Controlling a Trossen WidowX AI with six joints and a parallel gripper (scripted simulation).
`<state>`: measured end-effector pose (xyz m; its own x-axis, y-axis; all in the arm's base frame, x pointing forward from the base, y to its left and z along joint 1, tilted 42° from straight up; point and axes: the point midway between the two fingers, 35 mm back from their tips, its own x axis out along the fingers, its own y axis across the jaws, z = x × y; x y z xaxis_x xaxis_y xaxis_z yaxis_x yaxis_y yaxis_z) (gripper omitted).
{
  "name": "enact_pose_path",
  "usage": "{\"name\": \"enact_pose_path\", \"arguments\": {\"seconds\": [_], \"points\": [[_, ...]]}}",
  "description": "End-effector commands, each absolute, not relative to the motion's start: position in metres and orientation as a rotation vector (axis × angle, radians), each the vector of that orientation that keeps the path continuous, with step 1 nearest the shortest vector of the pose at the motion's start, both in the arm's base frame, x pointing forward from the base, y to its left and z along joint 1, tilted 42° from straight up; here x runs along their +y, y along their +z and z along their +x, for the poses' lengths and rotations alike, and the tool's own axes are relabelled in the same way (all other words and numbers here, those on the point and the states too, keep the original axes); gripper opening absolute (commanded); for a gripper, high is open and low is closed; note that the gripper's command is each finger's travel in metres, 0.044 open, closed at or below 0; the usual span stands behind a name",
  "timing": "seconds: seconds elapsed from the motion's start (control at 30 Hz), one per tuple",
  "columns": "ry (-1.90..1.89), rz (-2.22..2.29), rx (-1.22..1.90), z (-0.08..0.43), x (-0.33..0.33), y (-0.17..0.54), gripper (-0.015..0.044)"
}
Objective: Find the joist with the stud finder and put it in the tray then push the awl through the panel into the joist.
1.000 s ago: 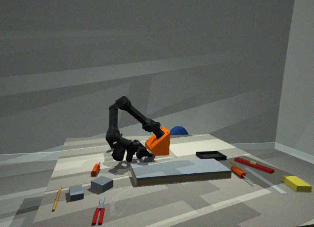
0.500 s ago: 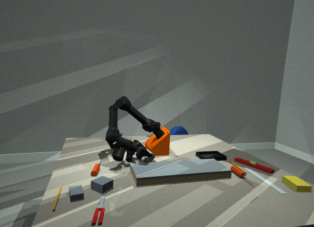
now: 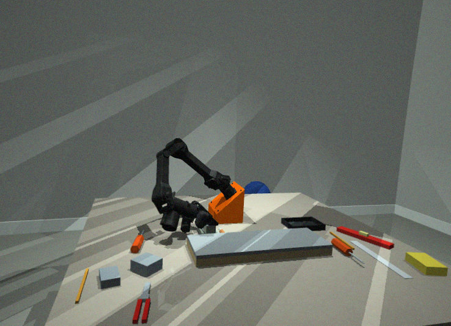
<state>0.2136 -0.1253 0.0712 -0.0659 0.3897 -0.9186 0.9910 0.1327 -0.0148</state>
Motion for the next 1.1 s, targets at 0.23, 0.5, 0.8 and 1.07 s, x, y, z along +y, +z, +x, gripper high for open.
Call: {"name": "enact_pose_path", "arguments": {"seconds": [0.23, 0.5, 0.8, 1.07], "points": [[-0.924, 1.377, 1.589, 0.214, -0.126, 0.072, 0.044], [-0.924, 1.377, 1.589, 0.215, -0.129, 0.08, 0.044], [-0.924, 1.377, 1.588, 0.215, -0.134, 0.09, 0.044], [-0.924, 1.377, 1.587, 0.216, -0.131, 0.103, 0.044]]}}
